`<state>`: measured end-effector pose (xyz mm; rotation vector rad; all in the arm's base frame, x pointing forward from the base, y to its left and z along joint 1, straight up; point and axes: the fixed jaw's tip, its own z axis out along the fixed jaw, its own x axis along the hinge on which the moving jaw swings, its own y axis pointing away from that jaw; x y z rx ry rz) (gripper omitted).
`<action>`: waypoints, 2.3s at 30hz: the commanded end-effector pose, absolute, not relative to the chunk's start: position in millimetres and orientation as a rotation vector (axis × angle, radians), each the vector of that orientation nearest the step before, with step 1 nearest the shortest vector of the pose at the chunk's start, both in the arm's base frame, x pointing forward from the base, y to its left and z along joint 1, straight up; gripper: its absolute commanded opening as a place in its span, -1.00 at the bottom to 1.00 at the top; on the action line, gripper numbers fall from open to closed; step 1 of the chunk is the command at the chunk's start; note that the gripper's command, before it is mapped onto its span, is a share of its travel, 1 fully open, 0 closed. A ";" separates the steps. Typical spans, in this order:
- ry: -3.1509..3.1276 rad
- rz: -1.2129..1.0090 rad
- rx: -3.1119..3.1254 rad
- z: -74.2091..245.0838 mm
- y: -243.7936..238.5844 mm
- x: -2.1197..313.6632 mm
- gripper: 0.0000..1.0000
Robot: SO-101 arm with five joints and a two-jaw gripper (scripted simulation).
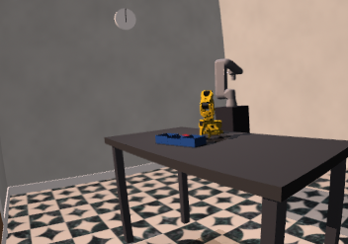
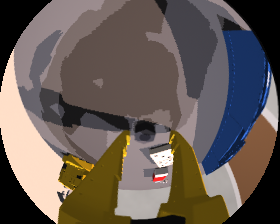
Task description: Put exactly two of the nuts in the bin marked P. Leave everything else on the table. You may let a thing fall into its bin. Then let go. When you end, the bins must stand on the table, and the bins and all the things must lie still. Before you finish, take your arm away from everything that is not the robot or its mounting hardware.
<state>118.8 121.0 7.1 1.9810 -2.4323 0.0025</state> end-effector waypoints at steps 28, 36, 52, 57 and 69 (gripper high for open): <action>-2.428 -0.001 2.009 8.1 123.3 119.1 -0.91; -2.428 -0.001 2.009 8.1 123.3 119.1 -0.99; -2.428 -0.001 2.009 8.1 123.3 119.1 -1.00; -2.428 -0.001 2.009 8.1 123.3 119.1 -1.00; -2.428 -0.001 2.009 11.9 123.6 119.9 -1.00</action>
